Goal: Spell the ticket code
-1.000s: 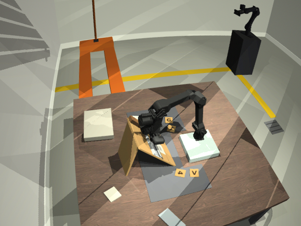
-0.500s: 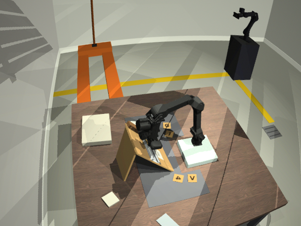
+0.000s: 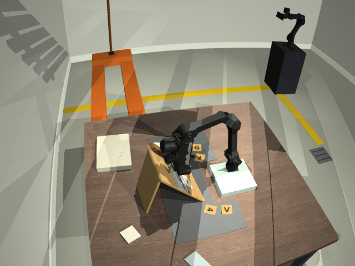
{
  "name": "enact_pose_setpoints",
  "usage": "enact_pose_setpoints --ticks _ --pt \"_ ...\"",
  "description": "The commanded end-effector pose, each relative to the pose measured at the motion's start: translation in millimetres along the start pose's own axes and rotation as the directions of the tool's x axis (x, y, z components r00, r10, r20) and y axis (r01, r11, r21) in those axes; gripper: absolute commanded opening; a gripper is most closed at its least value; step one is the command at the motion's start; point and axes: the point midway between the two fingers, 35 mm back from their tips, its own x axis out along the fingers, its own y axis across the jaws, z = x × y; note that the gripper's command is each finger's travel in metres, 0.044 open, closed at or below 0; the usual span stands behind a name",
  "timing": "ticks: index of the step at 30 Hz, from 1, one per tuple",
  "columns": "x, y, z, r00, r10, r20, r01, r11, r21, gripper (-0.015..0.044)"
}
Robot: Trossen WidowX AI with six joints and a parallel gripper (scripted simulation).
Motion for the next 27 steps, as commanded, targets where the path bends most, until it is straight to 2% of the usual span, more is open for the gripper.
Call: enact_pose_setpoints --ticks 1,27 --pt "-0.3 -1.5 -0.2 1.0 0.001 0.001 -0.001 1.0 -0.004 0.0" --pt "-6.8 -4.1 -5.9 1.0 0.0 0.0 0.0 1.0 -0.004 0.0"
